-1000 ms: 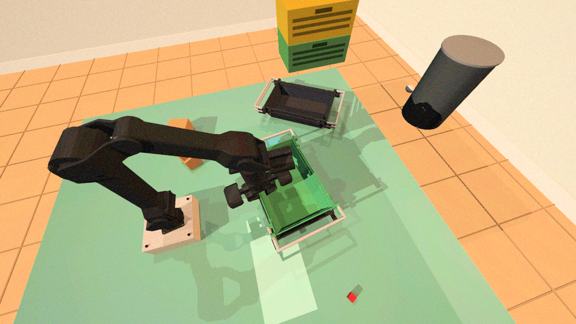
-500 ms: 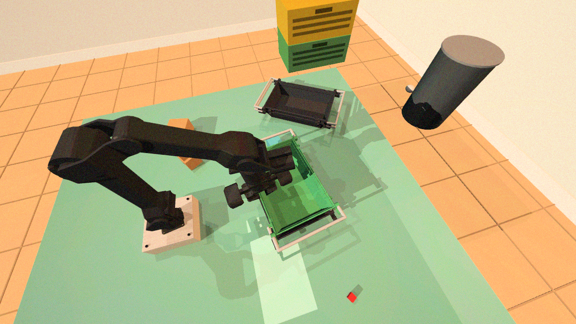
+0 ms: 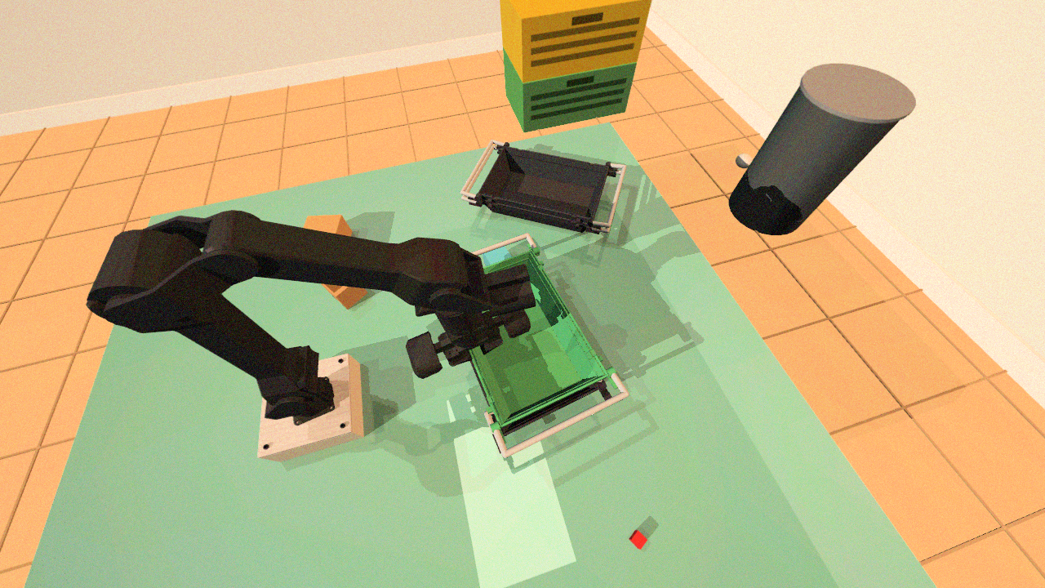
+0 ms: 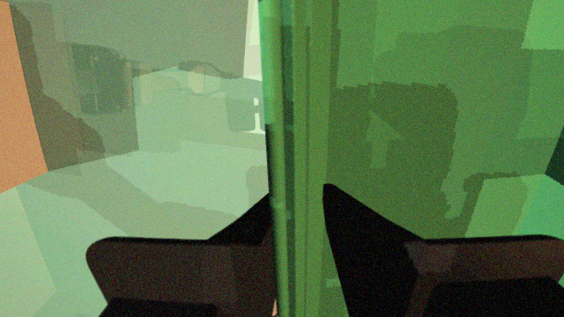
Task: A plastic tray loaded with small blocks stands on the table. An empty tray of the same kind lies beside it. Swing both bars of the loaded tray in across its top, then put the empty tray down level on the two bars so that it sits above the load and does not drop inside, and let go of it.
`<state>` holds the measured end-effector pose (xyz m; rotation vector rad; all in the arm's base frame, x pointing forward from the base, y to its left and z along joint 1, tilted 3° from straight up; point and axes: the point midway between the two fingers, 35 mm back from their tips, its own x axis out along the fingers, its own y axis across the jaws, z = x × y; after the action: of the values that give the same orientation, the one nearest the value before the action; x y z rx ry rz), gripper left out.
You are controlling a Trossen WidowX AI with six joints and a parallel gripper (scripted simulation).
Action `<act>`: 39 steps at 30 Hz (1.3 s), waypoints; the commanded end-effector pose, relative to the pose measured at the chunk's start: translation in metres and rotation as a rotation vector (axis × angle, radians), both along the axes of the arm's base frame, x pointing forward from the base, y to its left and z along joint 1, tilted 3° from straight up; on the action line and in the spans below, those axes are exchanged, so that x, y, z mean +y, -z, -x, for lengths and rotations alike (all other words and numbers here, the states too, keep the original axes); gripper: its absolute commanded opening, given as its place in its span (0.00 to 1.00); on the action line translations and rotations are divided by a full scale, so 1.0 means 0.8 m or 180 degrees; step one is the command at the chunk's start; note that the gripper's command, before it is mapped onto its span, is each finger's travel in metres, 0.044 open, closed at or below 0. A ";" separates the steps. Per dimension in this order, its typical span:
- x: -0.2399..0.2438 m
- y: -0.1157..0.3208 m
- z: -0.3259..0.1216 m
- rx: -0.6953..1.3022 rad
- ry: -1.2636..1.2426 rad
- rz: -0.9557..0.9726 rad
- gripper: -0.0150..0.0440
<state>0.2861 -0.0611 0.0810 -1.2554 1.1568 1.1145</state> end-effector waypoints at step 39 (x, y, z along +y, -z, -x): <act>0.000 -0.024 0.003 0.0074 -0.0002 -0.0009 1.00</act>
<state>0.2801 -0.0600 0.0850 -1.2355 1.1786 1.1436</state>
